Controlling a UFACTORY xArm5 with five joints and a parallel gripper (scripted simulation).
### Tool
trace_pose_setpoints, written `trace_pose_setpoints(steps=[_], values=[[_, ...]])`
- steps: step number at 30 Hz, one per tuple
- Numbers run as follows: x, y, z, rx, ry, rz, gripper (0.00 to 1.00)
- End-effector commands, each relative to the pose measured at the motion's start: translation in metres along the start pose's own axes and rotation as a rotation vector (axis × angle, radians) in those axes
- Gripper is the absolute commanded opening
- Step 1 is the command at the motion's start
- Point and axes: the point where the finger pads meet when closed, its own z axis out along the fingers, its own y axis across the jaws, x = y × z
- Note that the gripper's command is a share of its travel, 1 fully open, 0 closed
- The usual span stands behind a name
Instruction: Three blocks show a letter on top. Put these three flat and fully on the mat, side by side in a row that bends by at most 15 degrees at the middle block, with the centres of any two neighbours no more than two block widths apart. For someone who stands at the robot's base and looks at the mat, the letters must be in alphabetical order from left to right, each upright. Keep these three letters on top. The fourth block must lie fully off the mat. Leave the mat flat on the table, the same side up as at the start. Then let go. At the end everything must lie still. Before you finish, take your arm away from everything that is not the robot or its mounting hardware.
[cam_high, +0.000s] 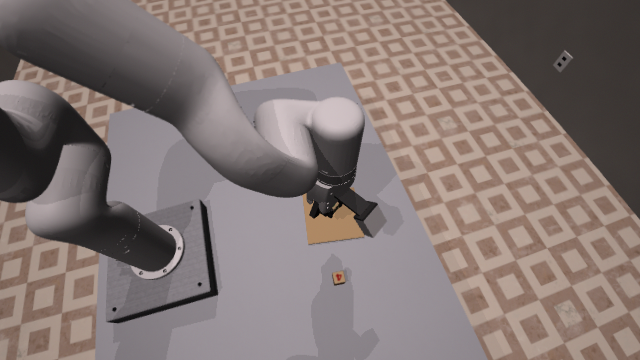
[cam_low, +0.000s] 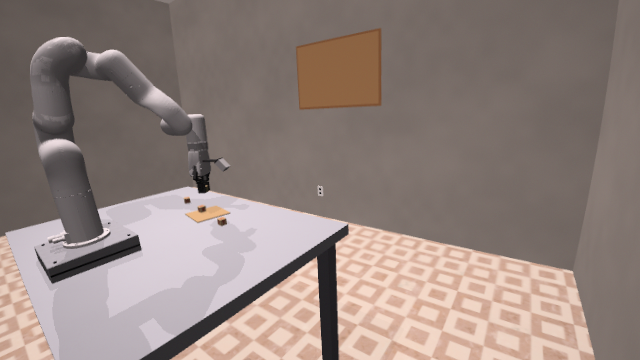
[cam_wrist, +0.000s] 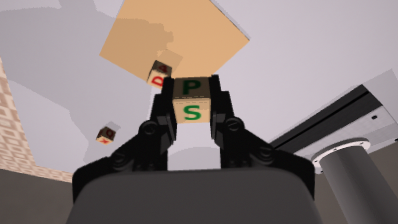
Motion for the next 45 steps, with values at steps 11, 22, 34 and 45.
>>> trace_pose_setpoints(steps=[11,22,34,45], values=[[0.01,-0.002,-0.002,0.003,0.002,-0.454,0.21],[0.017,-0.003,-0.002,0.003,0.003,-0.809,0.21],[0.02,-0.003,-0.002,0.003,0.003,-0.972,0.21],[0.02,-0.003,-0.001,0.003,0.003,-0.972,0.21]])
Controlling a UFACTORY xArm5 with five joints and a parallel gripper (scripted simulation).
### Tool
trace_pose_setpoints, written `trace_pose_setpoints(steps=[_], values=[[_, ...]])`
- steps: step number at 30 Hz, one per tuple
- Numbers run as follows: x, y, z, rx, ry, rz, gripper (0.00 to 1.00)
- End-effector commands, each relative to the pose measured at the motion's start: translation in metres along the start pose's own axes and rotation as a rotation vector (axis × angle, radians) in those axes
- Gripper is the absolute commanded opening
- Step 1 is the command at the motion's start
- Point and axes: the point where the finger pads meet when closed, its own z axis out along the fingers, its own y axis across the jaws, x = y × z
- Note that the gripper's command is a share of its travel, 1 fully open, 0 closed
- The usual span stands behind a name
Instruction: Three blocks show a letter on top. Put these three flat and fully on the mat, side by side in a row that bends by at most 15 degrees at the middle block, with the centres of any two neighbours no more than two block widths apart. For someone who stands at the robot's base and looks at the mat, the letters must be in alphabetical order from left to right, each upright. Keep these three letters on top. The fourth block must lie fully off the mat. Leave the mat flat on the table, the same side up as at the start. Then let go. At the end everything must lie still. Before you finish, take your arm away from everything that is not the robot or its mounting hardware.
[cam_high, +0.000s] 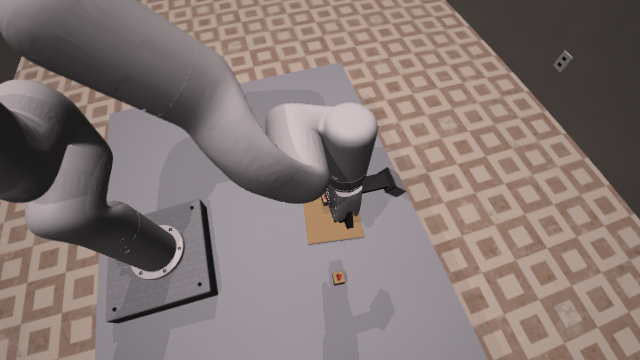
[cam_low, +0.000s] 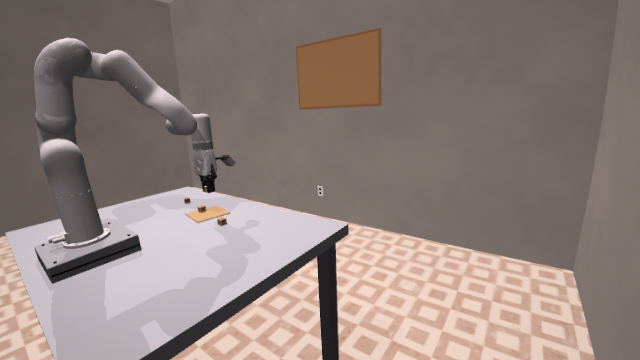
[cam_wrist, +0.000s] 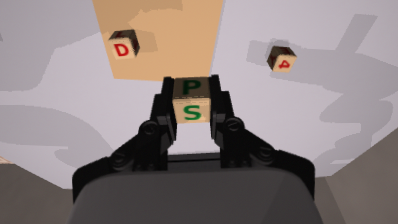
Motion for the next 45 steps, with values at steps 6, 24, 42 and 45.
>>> trace_pose_setpoints(steps=[6,24,42,45], values=[[0.001,0.0,0.009,0.0,0.003,0.0,0.21],[0.001,0.001,0.075,0.0,0.003,0.0,0.21],[0.001,0.001,0.094,0.0,0.003,0.0,0.21],[0.001,0.001,0.094,0.0,0.003,0.0,0.21]])
